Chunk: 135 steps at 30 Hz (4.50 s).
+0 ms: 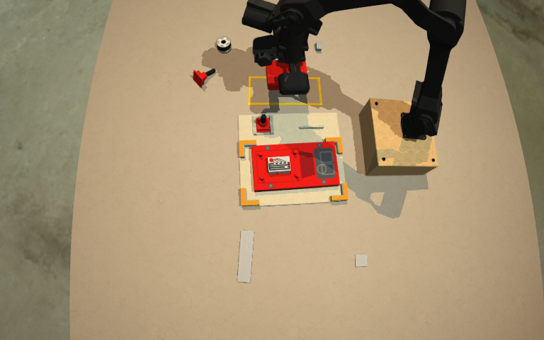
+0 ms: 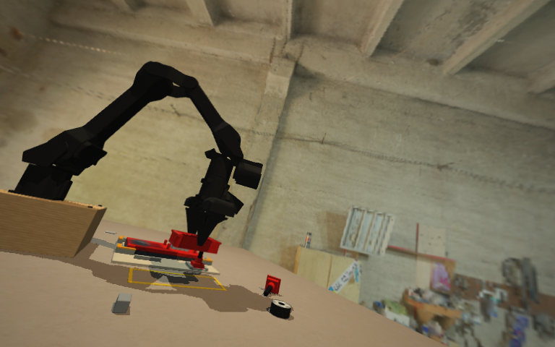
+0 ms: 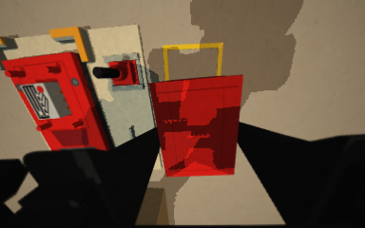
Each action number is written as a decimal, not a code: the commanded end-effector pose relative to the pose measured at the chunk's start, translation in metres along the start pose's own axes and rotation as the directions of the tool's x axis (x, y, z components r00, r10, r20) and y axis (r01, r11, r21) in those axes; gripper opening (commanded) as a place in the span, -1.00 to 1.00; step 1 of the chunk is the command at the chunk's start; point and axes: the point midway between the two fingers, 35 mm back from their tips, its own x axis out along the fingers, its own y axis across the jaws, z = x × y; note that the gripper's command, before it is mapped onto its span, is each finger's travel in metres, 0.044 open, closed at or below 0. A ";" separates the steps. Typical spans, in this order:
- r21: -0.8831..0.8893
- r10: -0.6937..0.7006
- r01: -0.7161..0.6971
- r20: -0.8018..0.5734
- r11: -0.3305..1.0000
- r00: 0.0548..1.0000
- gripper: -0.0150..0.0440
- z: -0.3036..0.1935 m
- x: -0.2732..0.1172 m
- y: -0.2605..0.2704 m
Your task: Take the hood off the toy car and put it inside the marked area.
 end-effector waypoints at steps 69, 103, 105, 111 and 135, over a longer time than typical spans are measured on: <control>-0.003 -0.003 0.003 -0.005 1.000 1.000 -0.49 -0.003 0.047 0.001; -0.003 -0.003 0.003 -0.005 1.000 1.000 -0.49 -0.004 0.062 0.001; -0.003 -0.003 0.003 -0.005 1.000 1.000 -0.49 -0.004 0.063 0.001; -0.003 -0.003 0.003 -0.005 1.000 1.000 -0.49 -0.004 0.066 0.001; 0.000 0.001 -0.001 -0.001 1.000 1.000 1.00 -0.003 0.065 0.001</control>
